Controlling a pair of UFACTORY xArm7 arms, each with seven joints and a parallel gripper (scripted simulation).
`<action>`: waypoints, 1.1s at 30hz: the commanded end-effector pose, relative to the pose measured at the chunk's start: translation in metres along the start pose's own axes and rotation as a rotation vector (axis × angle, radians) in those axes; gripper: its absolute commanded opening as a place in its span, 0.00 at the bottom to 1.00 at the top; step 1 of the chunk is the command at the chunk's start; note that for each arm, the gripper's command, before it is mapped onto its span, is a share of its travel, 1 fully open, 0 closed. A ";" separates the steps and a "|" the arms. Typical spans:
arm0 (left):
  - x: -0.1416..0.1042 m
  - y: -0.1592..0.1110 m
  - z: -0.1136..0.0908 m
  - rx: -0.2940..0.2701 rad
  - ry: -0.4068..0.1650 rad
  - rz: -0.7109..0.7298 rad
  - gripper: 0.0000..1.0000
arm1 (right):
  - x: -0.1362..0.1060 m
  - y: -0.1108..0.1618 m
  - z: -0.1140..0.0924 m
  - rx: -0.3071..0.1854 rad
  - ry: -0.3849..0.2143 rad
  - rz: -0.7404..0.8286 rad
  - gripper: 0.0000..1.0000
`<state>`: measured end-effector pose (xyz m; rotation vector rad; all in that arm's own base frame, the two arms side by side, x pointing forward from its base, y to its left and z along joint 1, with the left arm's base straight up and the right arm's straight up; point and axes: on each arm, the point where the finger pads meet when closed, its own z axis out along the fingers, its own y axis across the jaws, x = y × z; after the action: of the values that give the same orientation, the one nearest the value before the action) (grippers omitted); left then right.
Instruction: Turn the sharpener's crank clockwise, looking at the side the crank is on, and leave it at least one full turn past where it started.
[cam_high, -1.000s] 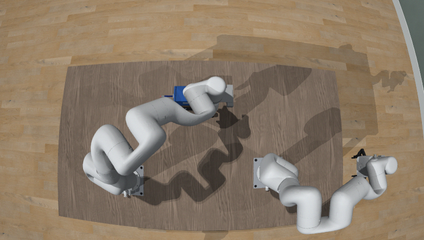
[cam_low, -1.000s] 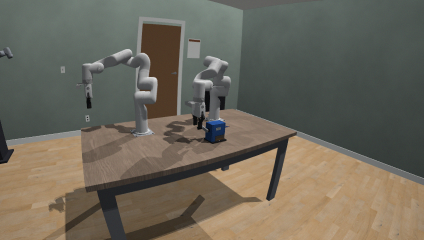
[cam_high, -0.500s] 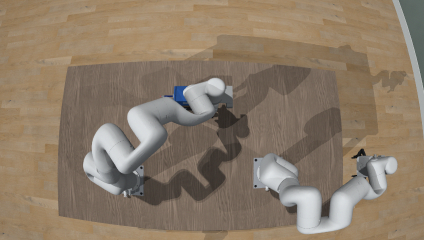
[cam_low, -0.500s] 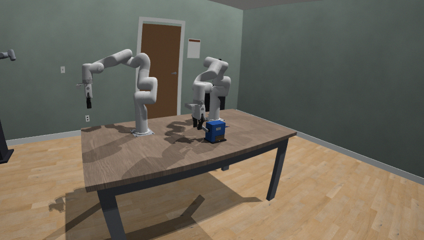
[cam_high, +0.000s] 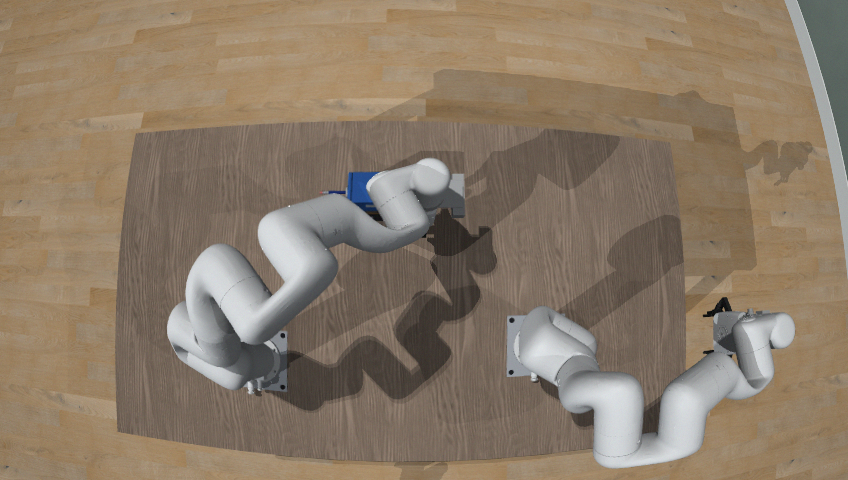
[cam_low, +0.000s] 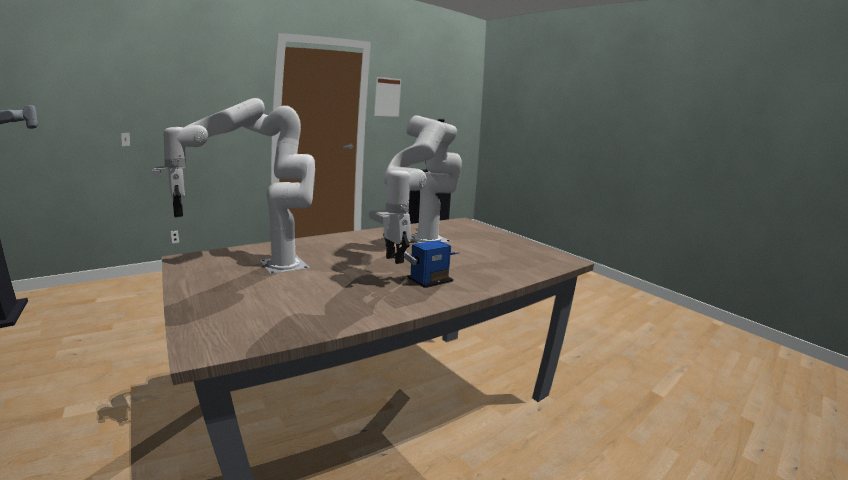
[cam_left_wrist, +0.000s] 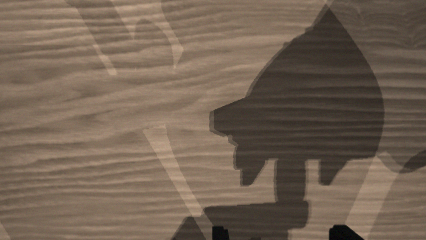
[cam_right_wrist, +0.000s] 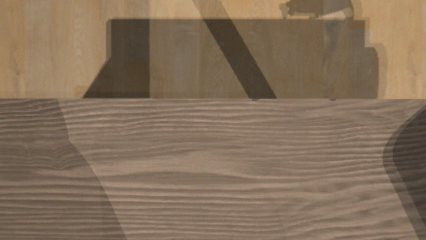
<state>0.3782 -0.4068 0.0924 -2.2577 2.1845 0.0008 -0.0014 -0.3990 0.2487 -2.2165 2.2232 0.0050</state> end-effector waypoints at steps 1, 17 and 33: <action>0.002 -0.001 0.001 0.004 0.005 0.000 0.55 | 0.001 0.000 -0.001 0.001 0.004 0.000 1.00; 0.002 -0.001 0.003 0.004 0.005 0.000 0.55 | 0.001 0.000 -0.001 0.001 0.004 0.000 1.00; 0.002 -0.001 0.003 0.004 0.005 0.000 0.00 | 0.001 0.000 -0.001 0.001 0.004 0.000 1.00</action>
<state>0.3782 -0.4068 0.0872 -2.2578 2.1844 0.0006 -0.0014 -0.3990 0.2487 -2.2165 2.2232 0.0050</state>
